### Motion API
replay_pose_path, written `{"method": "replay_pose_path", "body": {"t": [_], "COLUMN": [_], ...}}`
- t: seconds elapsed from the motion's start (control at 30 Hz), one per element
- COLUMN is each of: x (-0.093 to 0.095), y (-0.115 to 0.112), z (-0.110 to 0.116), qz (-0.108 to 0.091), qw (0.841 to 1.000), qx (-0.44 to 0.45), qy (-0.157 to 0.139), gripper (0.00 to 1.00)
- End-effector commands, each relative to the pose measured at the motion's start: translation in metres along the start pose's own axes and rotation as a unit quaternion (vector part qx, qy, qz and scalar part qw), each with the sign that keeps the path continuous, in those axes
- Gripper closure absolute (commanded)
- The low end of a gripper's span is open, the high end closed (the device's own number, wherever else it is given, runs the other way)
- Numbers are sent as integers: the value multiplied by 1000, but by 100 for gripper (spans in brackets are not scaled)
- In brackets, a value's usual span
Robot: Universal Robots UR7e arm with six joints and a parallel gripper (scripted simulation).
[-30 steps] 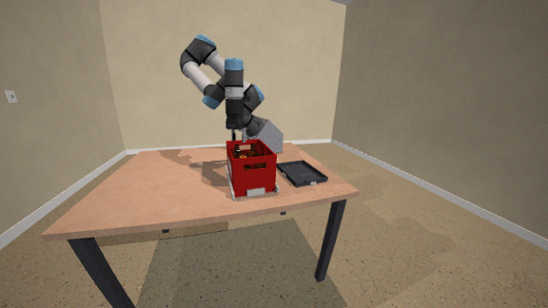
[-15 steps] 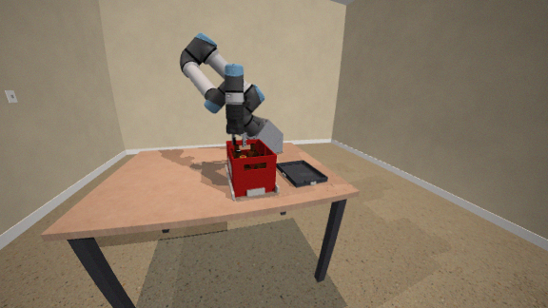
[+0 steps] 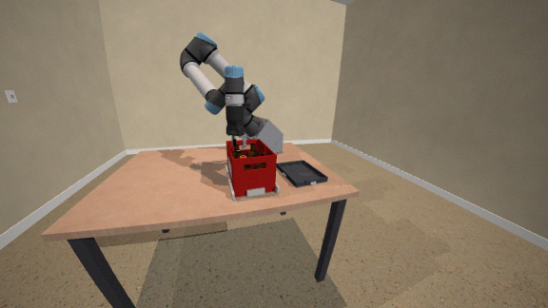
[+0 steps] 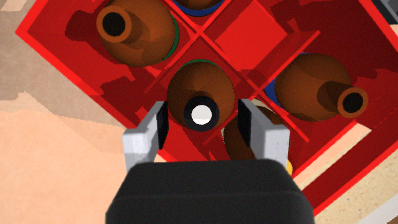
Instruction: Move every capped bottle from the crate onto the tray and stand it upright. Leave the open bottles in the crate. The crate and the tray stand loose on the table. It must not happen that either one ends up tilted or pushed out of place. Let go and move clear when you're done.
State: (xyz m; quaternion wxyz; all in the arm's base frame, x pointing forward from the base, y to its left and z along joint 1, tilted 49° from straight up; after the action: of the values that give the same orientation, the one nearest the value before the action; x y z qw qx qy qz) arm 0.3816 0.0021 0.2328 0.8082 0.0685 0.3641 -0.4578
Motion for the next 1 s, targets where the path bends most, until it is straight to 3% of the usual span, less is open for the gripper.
{"method": "replay_pose_path", "body": {"t": [0.0, 0.97], "x": [2, 31], "y": [0, 0], "z": [0, 0], "qz": [1, 1], "qw": [1000, 1000], "qx": [0, 0], "qy": [0, 0], "gripper": [0, 0]}}
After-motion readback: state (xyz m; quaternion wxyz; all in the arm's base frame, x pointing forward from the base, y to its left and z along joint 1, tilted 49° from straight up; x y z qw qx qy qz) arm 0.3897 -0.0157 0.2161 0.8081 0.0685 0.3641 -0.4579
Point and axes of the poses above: the point where the finger pads meet when closed, its own x axis out along the fingers, its own y axis across the jaws, z = x × y, the point moved 2 cm from there along -x, back along the fingers, and after that the axes turned 13 degrees about x, right-handed, at the moved point
